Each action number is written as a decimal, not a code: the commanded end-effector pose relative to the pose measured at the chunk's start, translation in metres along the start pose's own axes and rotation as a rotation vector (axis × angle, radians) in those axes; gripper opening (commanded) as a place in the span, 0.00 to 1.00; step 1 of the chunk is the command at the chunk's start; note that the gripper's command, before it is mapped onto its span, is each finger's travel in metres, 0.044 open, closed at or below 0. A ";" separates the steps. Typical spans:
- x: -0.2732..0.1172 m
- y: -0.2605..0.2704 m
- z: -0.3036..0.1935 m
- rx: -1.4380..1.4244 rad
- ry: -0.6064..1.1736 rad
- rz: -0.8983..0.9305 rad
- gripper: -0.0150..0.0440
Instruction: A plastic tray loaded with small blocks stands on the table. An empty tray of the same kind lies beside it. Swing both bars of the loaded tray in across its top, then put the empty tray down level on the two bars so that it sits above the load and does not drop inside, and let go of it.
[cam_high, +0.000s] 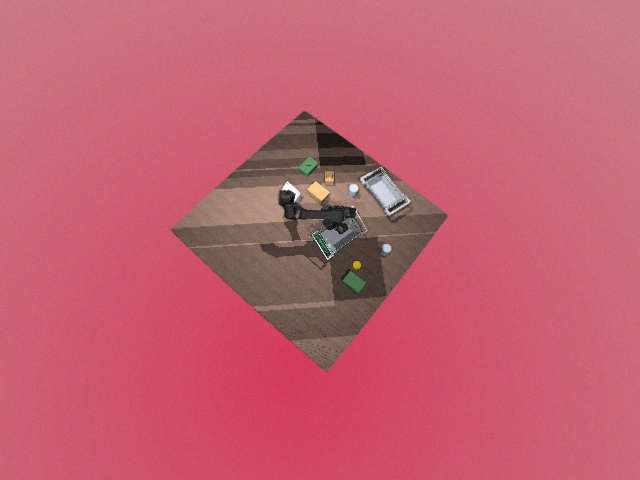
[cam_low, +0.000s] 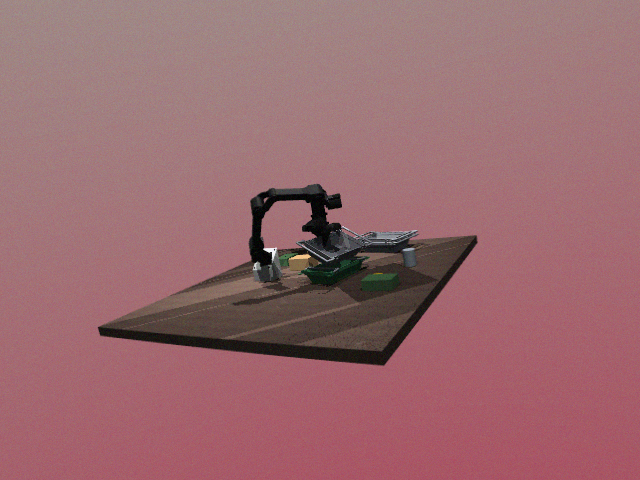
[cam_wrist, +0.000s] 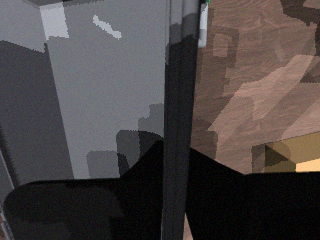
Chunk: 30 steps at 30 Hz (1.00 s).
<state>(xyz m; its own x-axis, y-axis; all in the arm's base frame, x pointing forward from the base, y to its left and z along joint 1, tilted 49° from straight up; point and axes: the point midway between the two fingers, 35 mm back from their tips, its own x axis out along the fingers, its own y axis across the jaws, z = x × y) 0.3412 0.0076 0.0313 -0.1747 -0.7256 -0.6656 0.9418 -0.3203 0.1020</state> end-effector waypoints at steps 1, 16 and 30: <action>-0.002 0.002 -0.001 -0.001 0.006 0.029 0.25; 0.009 -0.003 0.000 0.000 0.005 0.029 0.25; 0.022 -0.013 0.000 0.000 0.004 0.029 0.25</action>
<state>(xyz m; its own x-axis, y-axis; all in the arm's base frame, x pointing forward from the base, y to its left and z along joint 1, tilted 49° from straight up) 0.3304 -0.0012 0.0183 -0.1335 -0.7326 -0.6675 0.9465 -0.2940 0.1334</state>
